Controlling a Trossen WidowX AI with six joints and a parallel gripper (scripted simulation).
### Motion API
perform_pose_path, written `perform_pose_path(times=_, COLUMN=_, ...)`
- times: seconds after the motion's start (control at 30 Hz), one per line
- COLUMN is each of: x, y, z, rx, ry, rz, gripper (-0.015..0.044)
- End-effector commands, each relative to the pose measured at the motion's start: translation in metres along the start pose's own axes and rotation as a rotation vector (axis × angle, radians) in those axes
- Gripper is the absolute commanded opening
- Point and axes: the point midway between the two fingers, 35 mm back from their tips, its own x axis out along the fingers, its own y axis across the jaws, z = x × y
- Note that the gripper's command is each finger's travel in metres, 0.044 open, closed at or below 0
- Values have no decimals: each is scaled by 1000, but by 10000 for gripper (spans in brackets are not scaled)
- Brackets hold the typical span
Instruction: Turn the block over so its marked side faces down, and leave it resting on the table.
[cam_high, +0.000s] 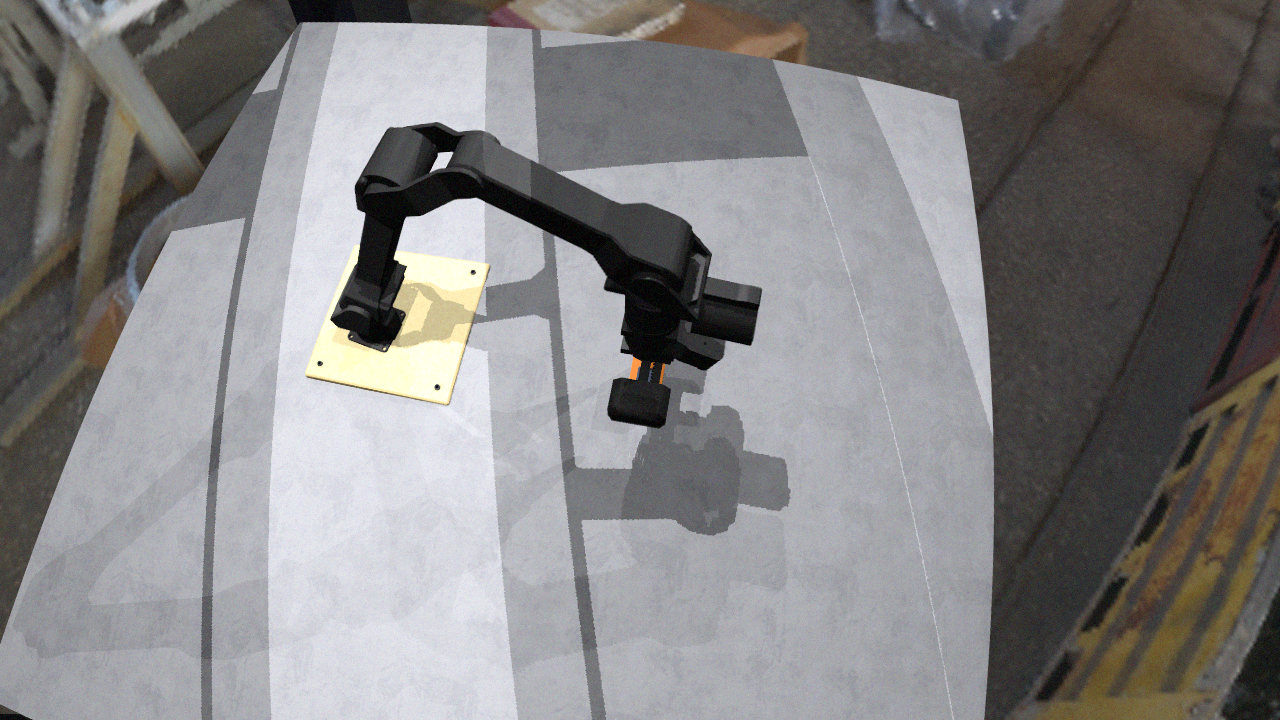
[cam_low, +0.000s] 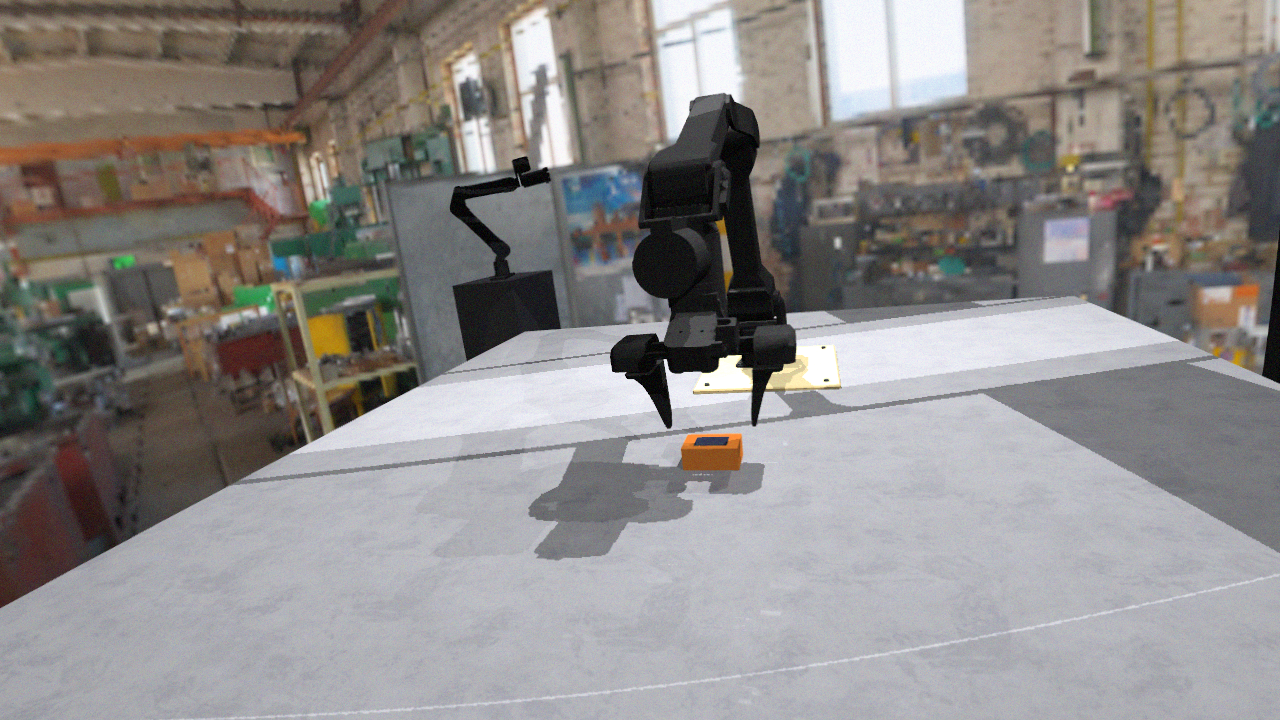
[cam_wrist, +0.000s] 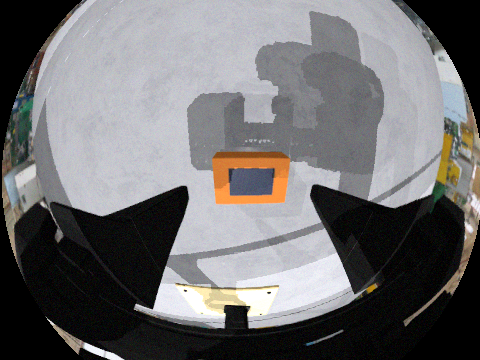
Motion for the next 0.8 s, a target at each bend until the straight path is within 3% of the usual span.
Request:
perform_pose_path(times=0.0, x=6, y=-1, z=0, rx=-4, ry=-1, rz=-5, gripper=440)
perform_pose_path(times=0.63, x=34, y=-1, z=0, rx=-4, ry=-1, rz=-5, gripper=440)
perform_pose_path(times=0.77, x=34, y=-1, z=0, rx=-4, ry=-1, rz=-5, gripper=335)
